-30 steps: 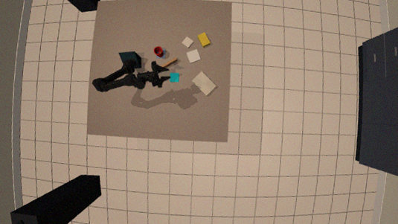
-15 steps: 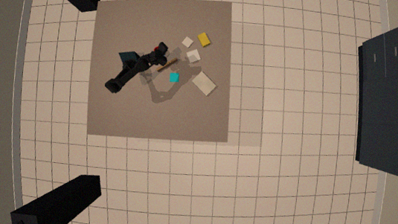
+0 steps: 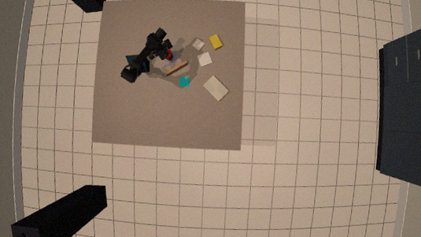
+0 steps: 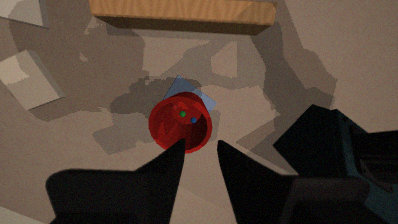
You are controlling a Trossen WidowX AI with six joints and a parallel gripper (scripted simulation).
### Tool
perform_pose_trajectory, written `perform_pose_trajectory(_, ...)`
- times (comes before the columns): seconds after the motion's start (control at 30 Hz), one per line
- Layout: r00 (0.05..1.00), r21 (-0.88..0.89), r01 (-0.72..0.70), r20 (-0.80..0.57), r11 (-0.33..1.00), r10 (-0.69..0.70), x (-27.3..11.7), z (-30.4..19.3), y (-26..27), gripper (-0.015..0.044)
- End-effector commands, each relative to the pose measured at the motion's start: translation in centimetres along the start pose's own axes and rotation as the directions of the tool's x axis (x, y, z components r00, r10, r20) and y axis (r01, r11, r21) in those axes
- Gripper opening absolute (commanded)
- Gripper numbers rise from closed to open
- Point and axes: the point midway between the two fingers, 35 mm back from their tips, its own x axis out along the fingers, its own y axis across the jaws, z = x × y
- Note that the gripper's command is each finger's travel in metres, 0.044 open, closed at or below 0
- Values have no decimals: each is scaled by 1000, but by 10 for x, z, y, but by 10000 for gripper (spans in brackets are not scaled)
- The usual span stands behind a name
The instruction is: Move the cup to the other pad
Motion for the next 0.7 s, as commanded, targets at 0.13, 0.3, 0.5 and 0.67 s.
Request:
perform_pose_trajectory(0.13,995,32,54,83,998,-56,2,-4,-6,148)
perform_pose_trajectory(0.3,995,32,53,82,998,-56,6,-3,-6,148)
perform_pose_trajectory(0.5,995,32,53,82,998,-55,16,-3,-5,148)
perform_pose_trajectory(0.67,995,32,53,82,998,-55,25,-2,-5,148)
